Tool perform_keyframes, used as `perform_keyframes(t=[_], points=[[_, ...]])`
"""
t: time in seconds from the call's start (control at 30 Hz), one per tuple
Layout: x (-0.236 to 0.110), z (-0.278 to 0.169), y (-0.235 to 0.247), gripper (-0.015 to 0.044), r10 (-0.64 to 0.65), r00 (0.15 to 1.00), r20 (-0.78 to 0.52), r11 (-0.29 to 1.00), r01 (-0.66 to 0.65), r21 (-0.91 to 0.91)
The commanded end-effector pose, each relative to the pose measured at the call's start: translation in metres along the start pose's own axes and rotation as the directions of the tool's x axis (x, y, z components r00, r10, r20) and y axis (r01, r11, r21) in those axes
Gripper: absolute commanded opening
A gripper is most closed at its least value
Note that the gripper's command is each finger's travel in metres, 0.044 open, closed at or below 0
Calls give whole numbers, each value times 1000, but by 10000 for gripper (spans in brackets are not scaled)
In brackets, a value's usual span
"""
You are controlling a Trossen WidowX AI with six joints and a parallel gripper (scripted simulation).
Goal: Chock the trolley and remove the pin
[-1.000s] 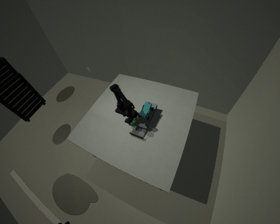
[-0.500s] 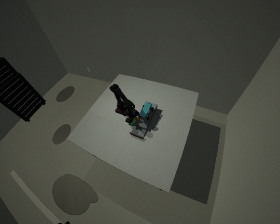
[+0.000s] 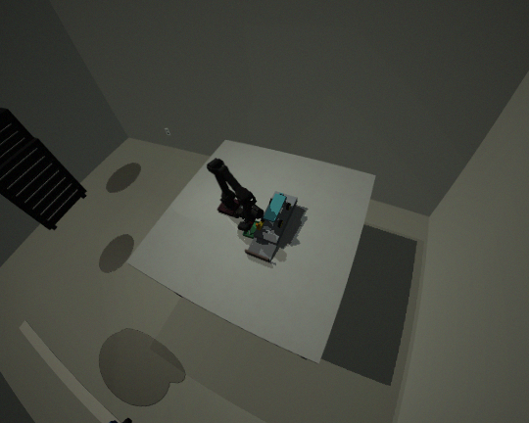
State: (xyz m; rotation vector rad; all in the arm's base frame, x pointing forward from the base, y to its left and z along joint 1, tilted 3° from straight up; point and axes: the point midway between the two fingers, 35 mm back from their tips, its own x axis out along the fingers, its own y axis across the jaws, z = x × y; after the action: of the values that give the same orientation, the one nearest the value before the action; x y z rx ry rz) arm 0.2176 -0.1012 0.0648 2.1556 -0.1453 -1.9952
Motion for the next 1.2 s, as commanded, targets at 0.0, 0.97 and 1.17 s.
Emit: perform_keyframes(t=[0.0,0.97,1.17], points=[[1,0,-2,190,6,1000,1,1000,-6,1],[10,0,-21,190,4,1000,1,1000,-4,1],[13,1,-25,190,4,1000,2,1000,-4,1]])
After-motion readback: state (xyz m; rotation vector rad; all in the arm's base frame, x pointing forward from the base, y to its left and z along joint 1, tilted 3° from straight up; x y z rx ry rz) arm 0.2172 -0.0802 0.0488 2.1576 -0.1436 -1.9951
